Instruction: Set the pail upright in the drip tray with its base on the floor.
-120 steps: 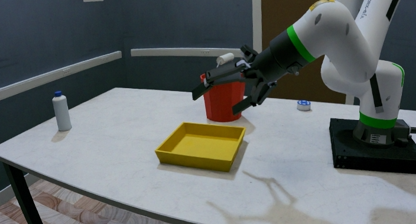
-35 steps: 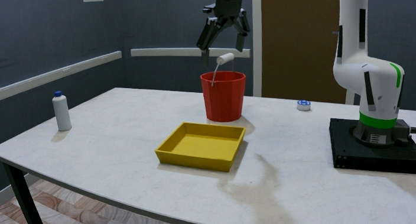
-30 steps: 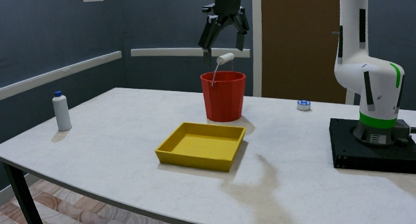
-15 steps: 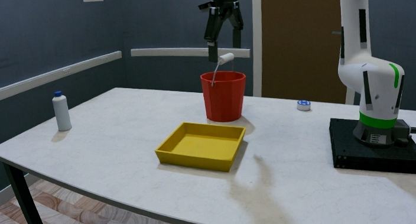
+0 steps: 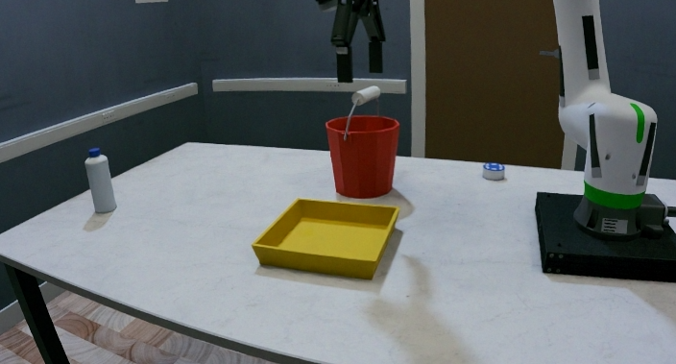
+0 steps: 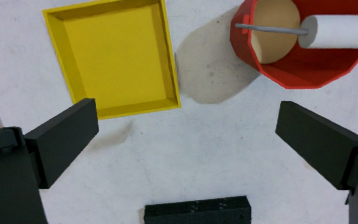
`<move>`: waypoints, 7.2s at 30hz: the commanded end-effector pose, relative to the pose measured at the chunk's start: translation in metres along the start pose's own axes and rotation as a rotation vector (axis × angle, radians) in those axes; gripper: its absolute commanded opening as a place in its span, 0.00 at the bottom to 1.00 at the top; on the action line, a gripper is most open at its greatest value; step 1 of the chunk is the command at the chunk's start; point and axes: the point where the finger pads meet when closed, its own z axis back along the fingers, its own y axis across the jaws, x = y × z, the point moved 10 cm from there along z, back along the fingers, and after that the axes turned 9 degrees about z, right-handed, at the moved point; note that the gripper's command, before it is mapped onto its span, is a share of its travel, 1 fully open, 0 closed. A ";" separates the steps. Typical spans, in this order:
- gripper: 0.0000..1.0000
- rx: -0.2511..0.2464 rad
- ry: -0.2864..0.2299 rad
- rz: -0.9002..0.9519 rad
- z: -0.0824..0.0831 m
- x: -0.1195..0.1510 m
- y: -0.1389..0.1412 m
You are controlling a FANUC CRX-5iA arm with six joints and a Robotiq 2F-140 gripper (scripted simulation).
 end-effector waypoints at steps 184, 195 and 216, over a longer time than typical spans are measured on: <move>1.00 -0.004 0.000 -1.549 -0.076 -0.039 0.181; 0.10 -0.004 0.000 -1.549 -0.076 -0.039 0.181; 0.10 -0.004 0.000 -1.549 -0.076 -0.039 0.181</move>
